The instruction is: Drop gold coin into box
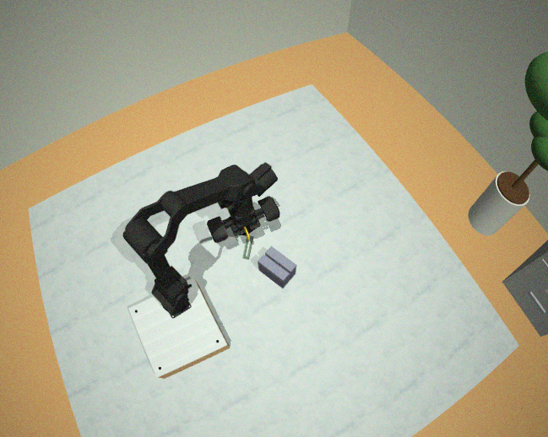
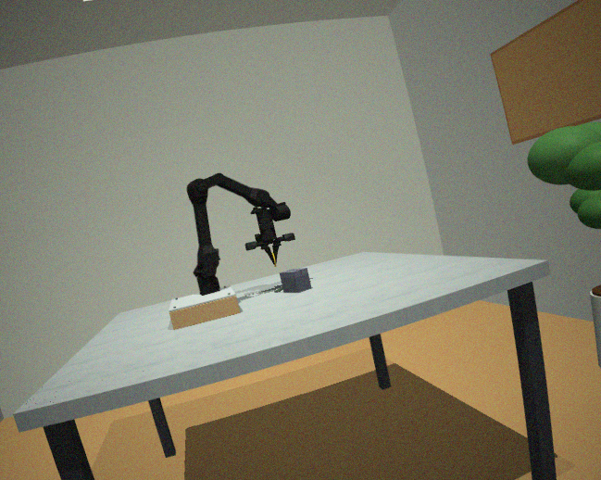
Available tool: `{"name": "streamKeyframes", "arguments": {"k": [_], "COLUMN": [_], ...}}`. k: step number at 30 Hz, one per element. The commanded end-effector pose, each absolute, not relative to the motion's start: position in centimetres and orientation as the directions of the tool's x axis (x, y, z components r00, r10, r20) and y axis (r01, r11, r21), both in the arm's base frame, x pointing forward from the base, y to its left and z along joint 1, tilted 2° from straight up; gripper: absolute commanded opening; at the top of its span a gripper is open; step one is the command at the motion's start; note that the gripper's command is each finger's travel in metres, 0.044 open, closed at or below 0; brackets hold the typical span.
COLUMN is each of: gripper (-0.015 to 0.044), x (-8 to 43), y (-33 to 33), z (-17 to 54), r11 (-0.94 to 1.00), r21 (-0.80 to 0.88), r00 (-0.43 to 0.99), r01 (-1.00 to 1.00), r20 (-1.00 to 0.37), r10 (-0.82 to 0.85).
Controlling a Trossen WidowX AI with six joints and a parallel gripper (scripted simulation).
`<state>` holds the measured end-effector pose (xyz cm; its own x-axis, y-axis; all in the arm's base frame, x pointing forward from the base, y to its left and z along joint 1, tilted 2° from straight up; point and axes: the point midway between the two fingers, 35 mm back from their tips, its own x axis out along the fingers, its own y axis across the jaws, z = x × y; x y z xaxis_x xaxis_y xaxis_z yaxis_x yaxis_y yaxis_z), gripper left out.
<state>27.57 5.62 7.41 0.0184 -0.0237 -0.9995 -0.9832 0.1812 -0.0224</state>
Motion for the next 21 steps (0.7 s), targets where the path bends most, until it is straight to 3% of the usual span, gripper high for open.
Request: {"name": "streamKeyframes", "arguments": {"k": [1,11,21], "gripper": [0.0,0.0,0.0], "x": [27.5,27.4,27.9], "y": [5.6,5.4,4.4], "z": [7.6,7.6,7.7], "r11": [0.061,-0.258,-0.264], "r21": [-0.025,-0.016,-0.016], "r00": [0.023,0.023,0.023], "r01": [-0.998,-0.966,-0.964], "r20": [-0.999,-0.999,-0.999], "r10": [-0.022,-0.022,-0.023]}}
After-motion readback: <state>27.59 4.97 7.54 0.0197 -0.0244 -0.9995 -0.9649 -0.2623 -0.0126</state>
